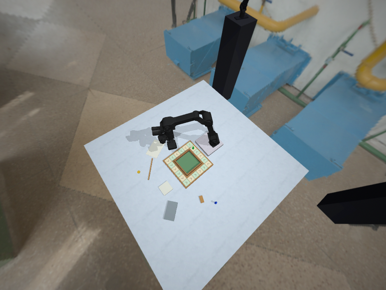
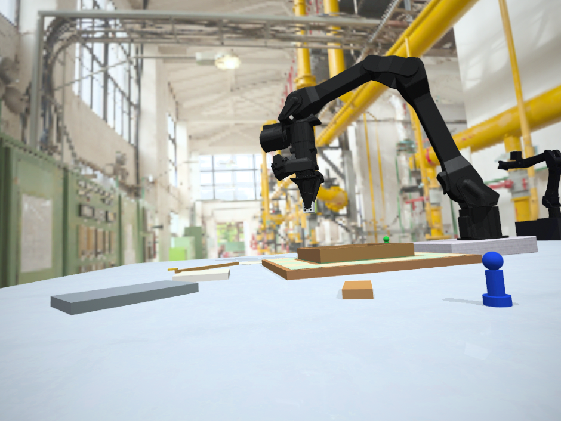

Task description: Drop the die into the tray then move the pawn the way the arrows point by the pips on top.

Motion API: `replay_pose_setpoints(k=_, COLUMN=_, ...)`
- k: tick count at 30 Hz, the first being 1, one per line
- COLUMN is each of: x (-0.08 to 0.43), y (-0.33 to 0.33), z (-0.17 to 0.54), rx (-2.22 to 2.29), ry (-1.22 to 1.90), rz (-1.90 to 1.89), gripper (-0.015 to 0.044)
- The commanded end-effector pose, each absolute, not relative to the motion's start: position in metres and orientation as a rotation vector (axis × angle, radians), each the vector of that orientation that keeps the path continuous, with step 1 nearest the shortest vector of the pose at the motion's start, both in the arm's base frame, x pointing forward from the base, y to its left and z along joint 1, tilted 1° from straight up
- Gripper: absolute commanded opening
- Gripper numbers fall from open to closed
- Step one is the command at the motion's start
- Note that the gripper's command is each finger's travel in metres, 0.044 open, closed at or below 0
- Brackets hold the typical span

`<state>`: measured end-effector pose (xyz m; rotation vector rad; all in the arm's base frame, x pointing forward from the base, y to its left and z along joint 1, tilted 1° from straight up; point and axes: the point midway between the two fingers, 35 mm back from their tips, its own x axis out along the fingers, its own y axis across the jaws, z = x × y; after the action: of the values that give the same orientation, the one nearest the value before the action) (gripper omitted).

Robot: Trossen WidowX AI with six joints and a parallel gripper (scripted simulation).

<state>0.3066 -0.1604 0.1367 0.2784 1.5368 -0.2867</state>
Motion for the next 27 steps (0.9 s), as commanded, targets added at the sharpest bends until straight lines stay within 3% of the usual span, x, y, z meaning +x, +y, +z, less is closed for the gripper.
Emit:
replay_pose_setpoints(k=1, x=0.306, y=-0.141, z=0.132, rx=0.232, ry=1.550, rz=-0.249, gripper=0.0000)
replay_pose_setpoints(k=27, x=0.275, y=0.006, z=0.105, rx=-0.020, ry=1.540, rz=0.026, gripper=0.0000)
